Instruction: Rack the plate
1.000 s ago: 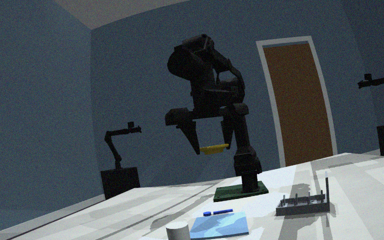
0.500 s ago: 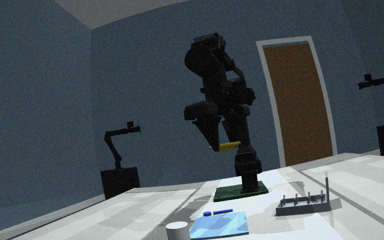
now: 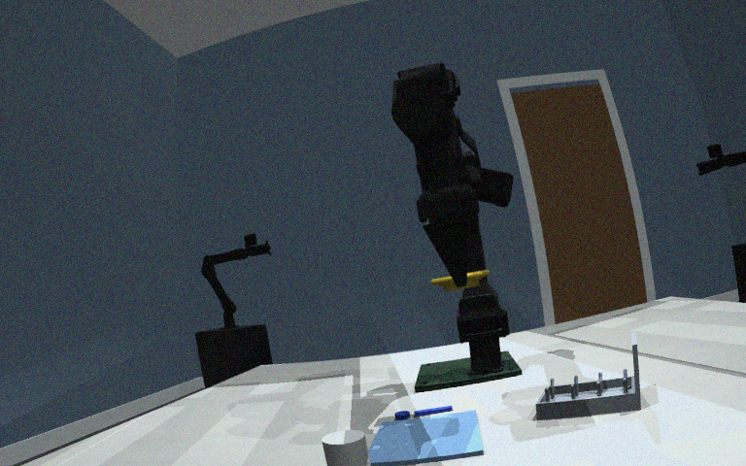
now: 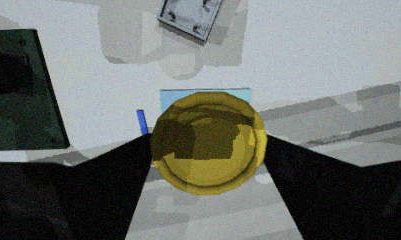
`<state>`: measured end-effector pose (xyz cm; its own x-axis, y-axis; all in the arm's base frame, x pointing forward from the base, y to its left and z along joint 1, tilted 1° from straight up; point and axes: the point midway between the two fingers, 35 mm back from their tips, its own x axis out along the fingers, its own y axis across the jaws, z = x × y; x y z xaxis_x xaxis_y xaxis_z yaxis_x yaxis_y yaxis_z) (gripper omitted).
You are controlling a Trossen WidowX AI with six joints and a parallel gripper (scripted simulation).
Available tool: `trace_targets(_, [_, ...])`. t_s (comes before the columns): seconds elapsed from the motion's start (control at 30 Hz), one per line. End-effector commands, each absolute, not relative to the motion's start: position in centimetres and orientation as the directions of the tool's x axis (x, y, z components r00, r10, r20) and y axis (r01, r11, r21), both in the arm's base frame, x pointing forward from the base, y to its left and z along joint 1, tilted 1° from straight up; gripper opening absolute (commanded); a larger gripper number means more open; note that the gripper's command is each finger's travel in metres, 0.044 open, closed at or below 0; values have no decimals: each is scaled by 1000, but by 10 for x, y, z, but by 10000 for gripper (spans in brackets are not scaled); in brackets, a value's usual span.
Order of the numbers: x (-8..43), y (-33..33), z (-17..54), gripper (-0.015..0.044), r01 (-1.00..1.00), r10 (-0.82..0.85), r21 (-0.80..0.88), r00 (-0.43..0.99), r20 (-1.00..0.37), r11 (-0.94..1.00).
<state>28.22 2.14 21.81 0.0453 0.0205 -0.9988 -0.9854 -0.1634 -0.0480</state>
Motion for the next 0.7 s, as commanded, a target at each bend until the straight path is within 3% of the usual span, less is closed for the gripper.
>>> trace_targets(0.0, [277,27,218,0,-951,19,-50,46,-999,-307])
trace_targets(0.67, [257,56,217,0,-534,24,-45,46,-999,-845])
